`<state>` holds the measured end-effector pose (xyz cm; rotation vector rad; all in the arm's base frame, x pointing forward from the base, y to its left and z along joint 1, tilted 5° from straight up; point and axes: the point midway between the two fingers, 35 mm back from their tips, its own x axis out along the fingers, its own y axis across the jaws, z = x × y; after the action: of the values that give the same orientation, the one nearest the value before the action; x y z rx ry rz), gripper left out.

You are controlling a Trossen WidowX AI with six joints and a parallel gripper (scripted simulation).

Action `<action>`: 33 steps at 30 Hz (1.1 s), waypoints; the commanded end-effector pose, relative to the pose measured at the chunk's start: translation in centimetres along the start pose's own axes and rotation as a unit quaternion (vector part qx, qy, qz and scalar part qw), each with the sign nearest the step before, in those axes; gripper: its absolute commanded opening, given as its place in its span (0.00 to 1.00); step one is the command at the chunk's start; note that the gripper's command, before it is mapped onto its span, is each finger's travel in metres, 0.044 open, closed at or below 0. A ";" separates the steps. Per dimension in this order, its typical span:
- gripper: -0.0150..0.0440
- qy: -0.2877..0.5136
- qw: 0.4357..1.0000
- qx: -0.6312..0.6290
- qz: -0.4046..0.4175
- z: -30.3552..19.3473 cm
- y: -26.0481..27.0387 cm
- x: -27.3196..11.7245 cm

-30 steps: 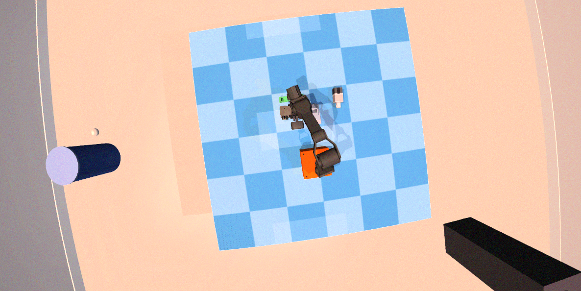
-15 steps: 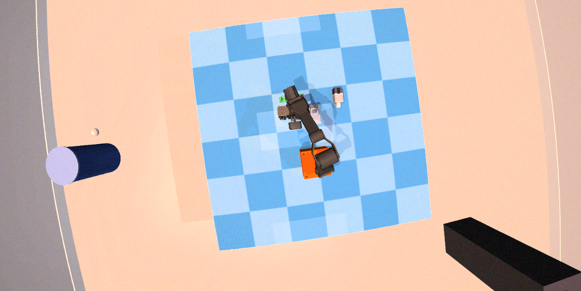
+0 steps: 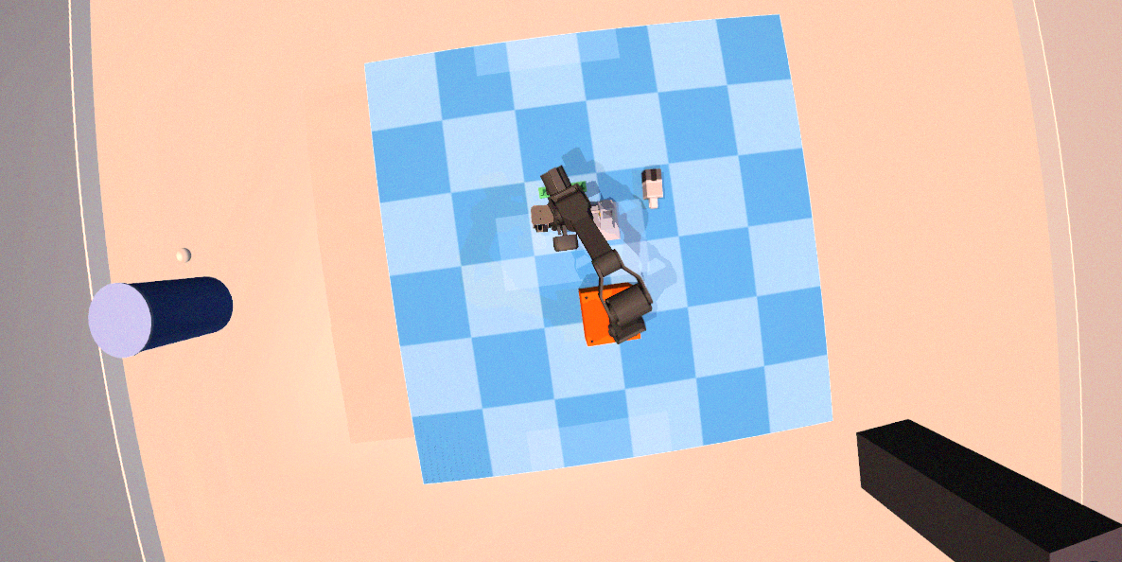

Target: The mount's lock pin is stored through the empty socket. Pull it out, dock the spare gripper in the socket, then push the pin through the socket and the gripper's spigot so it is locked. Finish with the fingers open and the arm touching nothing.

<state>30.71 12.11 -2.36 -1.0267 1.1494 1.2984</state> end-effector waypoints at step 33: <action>0.25 0.003 1.000 0.001 0.006 2.9 -0.1 -0.2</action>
<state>30.84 14.66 -1.80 -1.0240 1.1632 1.3055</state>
